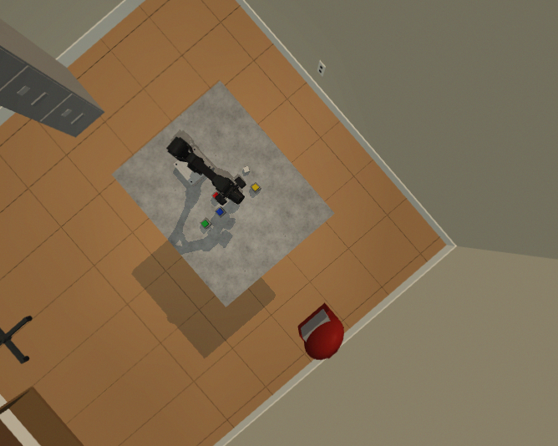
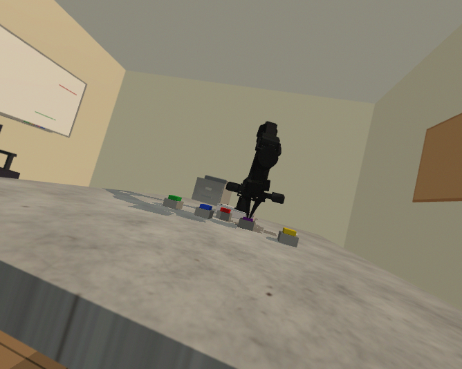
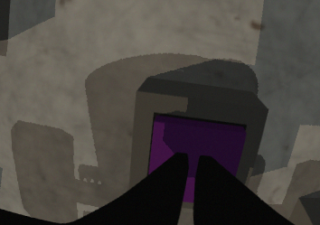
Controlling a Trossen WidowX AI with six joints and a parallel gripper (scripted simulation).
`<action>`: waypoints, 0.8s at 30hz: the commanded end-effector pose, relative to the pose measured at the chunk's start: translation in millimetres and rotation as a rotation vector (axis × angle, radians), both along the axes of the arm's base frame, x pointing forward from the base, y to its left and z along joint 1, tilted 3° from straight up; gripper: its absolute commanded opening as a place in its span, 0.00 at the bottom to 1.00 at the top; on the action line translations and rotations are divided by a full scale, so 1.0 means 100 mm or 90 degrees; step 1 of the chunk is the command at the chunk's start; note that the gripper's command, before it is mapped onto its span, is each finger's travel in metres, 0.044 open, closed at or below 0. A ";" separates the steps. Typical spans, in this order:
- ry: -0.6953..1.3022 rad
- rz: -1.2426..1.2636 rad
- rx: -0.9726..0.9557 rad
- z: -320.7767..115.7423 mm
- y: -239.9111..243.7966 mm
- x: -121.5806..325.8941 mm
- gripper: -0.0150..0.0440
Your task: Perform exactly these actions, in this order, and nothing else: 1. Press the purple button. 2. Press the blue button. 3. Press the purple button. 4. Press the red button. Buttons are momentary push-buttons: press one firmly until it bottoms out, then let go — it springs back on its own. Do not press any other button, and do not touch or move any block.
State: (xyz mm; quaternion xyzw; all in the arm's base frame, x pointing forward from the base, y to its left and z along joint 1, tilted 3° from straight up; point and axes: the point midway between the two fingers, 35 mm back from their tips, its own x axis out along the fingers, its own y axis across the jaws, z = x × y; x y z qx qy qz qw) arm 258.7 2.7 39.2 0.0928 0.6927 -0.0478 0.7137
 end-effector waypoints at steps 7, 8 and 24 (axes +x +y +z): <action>0.002 -0.003 -0.003 -0.01 -0.01 -0.01 0.29; 0.002 -0.003 -0.003 -0.01 -0.01 -0.01 0.29; 0.002 -0.003 -0.003 0.86 -0.06 -0.02 0.29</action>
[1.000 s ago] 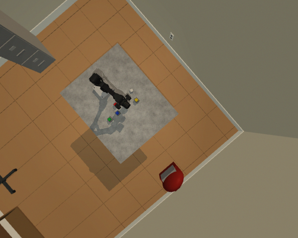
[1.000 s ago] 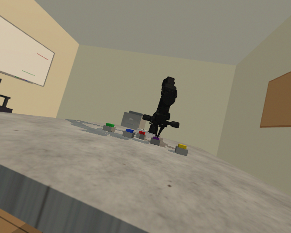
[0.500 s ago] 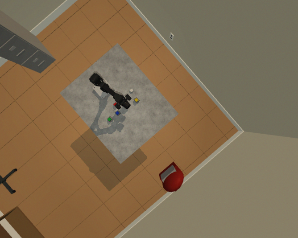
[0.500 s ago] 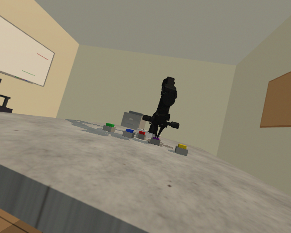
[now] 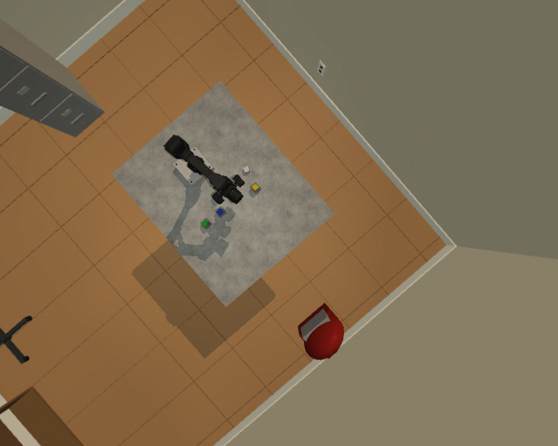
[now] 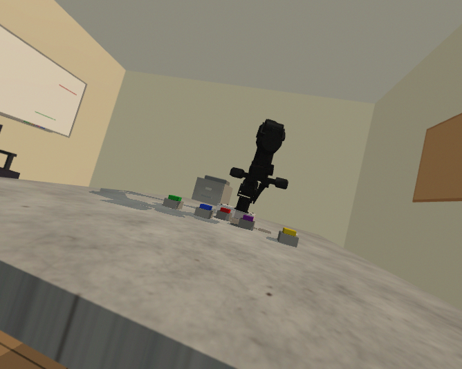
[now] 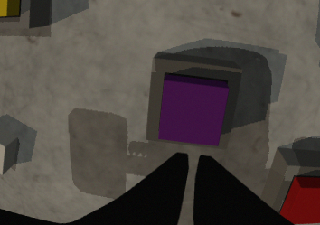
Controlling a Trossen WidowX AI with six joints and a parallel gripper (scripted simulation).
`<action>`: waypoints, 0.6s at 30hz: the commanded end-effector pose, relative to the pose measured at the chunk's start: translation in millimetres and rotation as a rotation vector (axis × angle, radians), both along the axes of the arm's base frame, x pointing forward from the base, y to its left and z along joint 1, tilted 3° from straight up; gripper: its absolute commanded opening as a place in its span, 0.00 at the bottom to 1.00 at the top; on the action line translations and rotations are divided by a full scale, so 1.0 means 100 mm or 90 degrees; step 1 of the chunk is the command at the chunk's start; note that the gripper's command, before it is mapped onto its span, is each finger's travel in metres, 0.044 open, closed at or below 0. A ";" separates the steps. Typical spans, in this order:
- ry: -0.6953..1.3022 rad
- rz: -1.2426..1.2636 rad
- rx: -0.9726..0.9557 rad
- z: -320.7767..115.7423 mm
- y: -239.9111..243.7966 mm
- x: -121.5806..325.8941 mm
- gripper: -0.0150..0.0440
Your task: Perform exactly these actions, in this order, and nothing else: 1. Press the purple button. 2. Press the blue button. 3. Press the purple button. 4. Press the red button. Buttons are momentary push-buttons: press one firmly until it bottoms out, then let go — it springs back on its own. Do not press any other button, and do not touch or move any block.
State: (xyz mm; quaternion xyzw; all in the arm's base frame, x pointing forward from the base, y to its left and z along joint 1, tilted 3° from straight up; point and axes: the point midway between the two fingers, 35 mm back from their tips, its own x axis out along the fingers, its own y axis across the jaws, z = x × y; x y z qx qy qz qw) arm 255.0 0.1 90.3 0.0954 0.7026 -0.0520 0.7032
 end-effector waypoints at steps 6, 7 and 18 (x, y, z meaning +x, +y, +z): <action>-0.016 0.002 -0.004 0.43 -0.03 0.00 0.29; -0.016 0.002 -0.004 0.43 -0.05 0.01 0.29; -0.016 0.002 -0.011 0.37 -1.44 0.03 0.29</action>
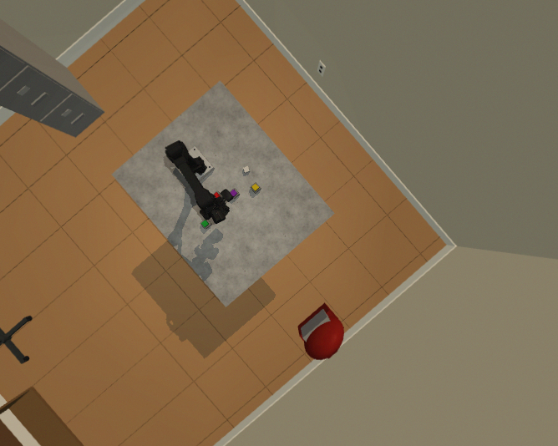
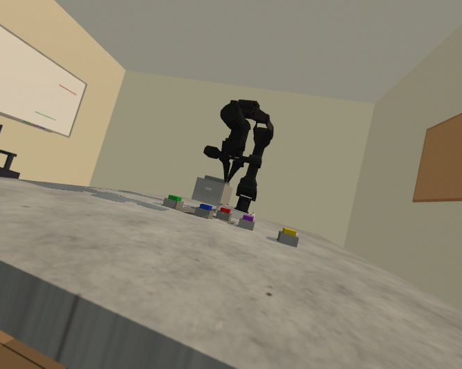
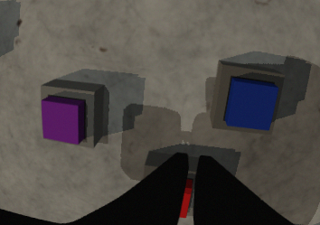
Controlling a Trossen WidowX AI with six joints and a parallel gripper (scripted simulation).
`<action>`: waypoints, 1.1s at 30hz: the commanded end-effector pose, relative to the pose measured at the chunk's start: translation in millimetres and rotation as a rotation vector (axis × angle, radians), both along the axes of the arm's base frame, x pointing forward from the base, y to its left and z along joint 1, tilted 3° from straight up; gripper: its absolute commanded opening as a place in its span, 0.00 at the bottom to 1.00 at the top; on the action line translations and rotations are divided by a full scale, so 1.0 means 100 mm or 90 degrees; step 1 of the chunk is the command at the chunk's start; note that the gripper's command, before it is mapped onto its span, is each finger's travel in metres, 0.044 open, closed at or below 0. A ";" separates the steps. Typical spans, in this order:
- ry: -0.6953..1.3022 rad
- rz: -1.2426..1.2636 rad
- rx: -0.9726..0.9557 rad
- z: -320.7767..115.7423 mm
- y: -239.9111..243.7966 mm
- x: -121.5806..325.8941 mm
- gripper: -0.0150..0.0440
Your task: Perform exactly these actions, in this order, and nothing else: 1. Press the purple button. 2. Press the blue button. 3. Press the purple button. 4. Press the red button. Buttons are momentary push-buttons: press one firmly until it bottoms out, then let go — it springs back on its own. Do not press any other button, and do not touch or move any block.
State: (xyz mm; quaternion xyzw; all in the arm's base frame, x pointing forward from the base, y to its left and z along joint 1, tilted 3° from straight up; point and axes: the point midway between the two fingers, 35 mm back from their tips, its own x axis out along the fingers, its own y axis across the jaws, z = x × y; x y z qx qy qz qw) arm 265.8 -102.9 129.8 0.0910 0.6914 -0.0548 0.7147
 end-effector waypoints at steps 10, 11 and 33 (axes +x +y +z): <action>0.004 0.001 -0.003 -0.54 -0.42 -0.06 0.29; 0.004 0.001 -0.003 -0.62 -0.41 -0.06 0.29; 0.004 0.001 -0.003 -0.92 -0.40 -0.05 0.29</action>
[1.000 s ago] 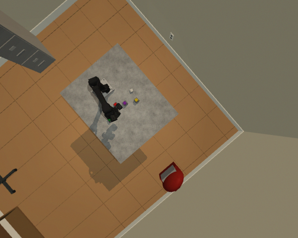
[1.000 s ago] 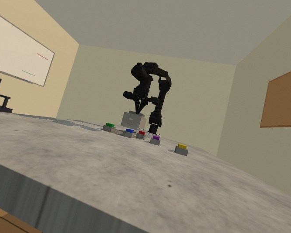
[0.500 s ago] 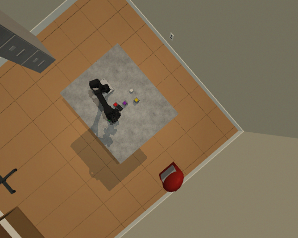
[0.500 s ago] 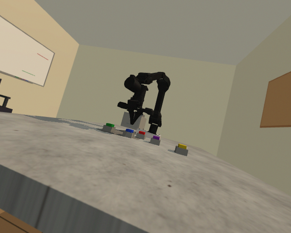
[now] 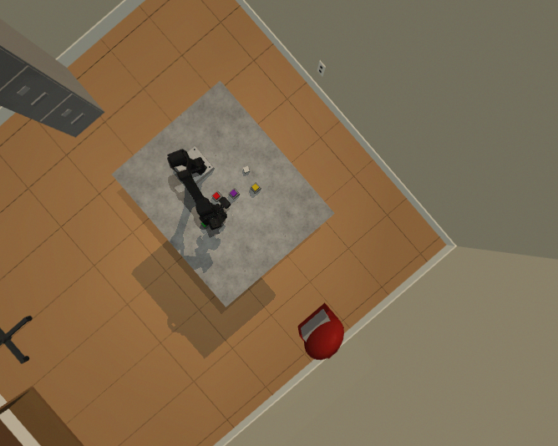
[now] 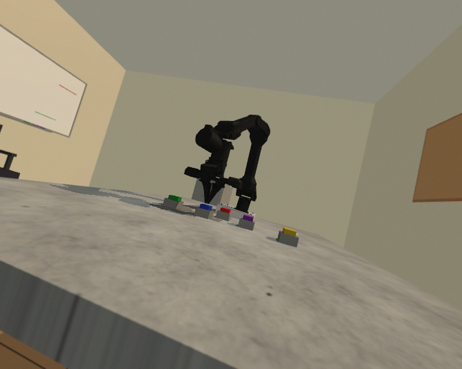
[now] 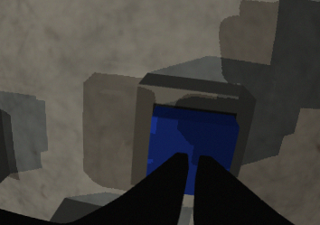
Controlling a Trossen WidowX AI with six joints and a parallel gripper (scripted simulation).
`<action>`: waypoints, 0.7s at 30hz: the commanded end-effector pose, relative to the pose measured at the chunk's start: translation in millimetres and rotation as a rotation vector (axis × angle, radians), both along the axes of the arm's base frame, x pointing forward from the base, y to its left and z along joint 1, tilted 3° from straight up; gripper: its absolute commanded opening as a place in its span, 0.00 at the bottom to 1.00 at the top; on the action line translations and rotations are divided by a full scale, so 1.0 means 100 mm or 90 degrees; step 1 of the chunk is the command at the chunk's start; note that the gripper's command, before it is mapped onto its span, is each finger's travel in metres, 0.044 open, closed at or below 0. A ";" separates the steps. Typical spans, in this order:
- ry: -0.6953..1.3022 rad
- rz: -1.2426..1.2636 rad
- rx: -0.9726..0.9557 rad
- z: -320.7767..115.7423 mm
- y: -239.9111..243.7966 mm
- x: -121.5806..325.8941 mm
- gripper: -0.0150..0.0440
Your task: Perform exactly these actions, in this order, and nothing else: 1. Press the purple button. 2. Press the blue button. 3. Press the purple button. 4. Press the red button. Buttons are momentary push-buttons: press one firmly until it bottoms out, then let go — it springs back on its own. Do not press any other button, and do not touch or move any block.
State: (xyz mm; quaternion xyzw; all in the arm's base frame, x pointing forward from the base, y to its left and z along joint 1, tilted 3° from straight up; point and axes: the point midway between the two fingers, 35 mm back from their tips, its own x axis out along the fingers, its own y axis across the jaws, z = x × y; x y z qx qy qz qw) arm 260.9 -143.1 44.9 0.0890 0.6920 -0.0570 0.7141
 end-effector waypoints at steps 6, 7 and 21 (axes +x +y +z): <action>0.002 0.001 0.001 -0.14 0.01 -0.01 0.29; 0.002 0.001 0.001 -0.14 0.01 -0.01 0.29; 0.002 0.001 0.001 -0.14 0.01 -0.01 0.29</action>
